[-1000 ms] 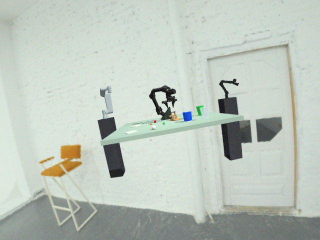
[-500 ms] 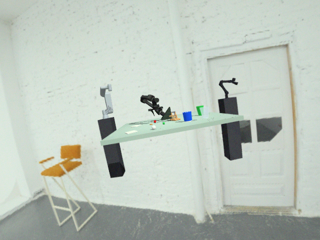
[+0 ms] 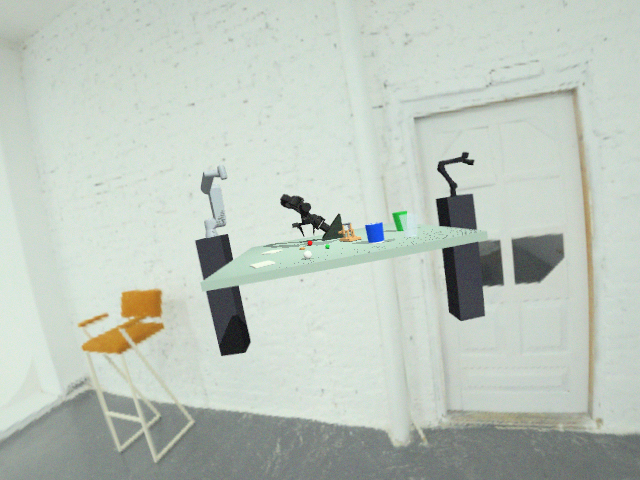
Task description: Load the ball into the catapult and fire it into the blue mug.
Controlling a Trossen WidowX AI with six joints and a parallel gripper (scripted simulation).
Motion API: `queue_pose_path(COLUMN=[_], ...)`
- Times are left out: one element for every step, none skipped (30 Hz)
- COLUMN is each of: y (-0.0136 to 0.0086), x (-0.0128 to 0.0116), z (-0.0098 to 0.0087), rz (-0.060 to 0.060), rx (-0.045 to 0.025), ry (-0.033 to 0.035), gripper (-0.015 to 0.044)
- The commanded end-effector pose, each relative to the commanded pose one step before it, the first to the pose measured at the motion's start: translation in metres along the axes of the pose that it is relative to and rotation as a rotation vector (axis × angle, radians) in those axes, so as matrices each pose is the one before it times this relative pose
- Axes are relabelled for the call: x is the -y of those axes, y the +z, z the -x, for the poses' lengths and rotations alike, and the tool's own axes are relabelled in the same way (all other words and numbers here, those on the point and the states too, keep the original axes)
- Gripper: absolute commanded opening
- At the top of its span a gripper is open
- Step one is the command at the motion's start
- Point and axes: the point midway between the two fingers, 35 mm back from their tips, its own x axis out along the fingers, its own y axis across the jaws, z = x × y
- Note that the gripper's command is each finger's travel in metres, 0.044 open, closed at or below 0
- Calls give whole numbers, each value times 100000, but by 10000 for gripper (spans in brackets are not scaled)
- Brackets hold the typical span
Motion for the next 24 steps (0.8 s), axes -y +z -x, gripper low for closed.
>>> queue_pose_path(y=[-386, -3, 0, 2, 6, 9, 10, 9, 8, 6, 5, 4, 3, 1, 0, -1, -3, -4, -5, -6, -8, -9, -10, -12], x=[71, 2, 0, -1, -2, -3, -2, -1, -1, 0, 1, 2, 3, 4, 5, 5, 6, 7, 8, 8, 9, 10, 11, 11], z=[-1319, -83, 0, -27, -82, -136, -164, -164, -164, -164, -164, -163, -163, -163, -163, -162, -162, -162, -161, -161, -161, -160, -160, -160], rz=[719, -2, 0, 0, -1, -1, -1, -2, -2, -2, -2, -2, -2, -2, -2, -2, -2, -2, -2, -2, -2, -2, -2, -2], rx=[-1100, 0, 0, 1, 3, 5, 6, 6, 6, 6, 6, 6, 5, 5, 5, 4, 4, 3, 2, 2, 1, 0, 0, -1], ry=[-698, -11, 0, 6, 17, 26, 28, 24, 21, 17, 13, 9, 5, 1, -2, -6, -10, -14, -18, -21, -25, -29, -33, -36], gripper=[300, 300, 300, 300, 300, 300, 300, 300, 300, 300, 300, 300, 300, 300, 300, 300, 300, 300, 300, 300, 300, 300, 300, 300])
